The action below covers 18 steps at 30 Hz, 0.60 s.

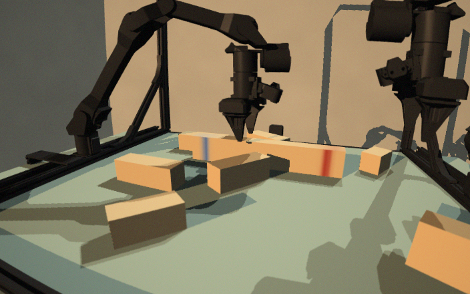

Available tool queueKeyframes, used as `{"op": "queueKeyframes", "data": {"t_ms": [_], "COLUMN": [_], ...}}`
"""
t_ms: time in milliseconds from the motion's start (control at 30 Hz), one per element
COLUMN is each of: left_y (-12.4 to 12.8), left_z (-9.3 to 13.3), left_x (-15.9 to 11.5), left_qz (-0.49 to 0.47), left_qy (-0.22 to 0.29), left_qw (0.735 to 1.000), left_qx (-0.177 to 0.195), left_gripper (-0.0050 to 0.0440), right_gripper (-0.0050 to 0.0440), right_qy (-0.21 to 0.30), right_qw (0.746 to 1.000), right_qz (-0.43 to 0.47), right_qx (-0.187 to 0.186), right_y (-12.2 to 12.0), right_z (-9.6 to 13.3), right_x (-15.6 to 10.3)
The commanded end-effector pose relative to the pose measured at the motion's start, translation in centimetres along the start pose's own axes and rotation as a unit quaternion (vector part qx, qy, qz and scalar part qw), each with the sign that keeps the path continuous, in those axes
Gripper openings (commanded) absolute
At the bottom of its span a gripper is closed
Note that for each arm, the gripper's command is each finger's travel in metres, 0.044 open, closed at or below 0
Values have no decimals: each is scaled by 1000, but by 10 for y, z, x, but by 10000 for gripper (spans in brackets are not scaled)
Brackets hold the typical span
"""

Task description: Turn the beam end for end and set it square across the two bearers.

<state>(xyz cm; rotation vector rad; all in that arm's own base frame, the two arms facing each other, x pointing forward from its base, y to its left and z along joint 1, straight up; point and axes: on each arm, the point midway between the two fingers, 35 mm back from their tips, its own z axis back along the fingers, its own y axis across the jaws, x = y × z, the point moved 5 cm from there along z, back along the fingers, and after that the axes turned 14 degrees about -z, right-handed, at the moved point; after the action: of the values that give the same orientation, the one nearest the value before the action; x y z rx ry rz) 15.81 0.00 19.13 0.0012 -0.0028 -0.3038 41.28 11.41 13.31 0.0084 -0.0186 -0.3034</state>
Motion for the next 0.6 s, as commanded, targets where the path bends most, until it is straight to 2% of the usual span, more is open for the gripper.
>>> {"op": "queueKeyframes", "data": {"t_ms": [0,400,567], "left_y": [0,0,0], "left_z": [0,0,0], "left_x": [-1,-1,-1], "left_qz": [-1,-1,-1], "left_qy": [1,1,1], "left_qw": [1000,1000,1000], "left_qx": [-1,-1,-1], "left_gripper": [440,440,440], "right_gripper": [410,410,410], "right_qy": [8,8,8], "right_qw": [1000,1000,1000], "right_qz": [-1,-1,-1], "right_qx": [-5,-6,-6], "right_y": [0,0,-1], "right_z": [-18,-59,-61], "right_x": [0,-2,-2]}}
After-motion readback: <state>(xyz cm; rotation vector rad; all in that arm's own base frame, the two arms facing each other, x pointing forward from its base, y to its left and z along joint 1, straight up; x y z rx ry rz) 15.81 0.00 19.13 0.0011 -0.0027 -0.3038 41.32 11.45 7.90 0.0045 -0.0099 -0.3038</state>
